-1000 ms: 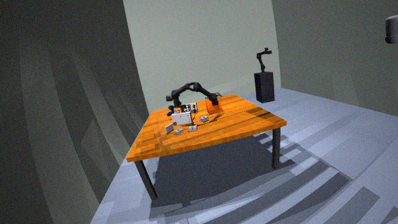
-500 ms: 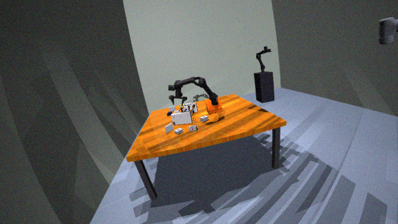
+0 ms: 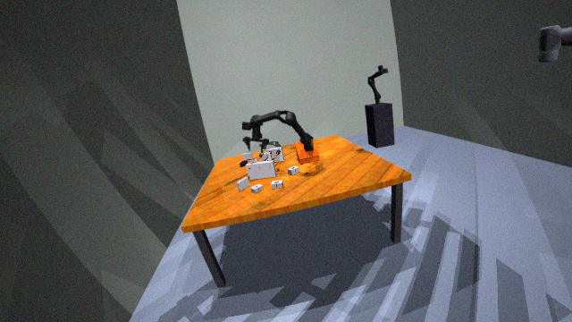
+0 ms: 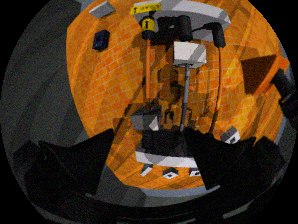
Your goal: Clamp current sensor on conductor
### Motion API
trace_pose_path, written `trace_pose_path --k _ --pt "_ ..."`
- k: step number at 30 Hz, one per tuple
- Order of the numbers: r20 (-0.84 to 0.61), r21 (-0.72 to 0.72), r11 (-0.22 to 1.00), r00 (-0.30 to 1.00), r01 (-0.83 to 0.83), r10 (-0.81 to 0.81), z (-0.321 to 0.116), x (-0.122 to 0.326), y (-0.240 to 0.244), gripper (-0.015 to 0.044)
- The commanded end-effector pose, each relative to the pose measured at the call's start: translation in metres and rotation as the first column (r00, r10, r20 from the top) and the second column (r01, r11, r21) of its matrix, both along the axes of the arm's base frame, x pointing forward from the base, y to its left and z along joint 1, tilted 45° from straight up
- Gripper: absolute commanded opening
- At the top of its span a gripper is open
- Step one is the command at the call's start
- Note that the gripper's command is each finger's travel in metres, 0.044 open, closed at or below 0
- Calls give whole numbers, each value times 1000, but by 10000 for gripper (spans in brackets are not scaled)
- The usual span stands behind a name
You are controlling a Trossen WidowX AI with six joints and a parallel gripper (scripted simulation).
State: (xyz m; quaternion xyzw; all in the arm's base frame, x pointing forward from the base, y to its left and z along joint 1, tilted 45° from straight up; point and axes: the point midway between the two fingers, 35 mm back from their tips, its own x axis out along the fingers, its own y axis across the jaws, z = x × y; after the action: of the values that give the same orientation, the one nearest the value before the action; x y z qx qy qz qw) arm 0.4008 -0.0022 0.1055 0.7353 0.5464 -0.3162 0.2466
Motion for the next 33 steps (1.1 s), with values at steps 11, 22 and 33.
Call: trace_pose_path --k 11,22,33 --pt "2 -3 1000 1000 -2 2 0 0 0 440" --pt "28 3 999 999 -39 39 -3 -2 -2 440" --pt "555 -89 851 684 -517 473 -37 -33 -25 440"
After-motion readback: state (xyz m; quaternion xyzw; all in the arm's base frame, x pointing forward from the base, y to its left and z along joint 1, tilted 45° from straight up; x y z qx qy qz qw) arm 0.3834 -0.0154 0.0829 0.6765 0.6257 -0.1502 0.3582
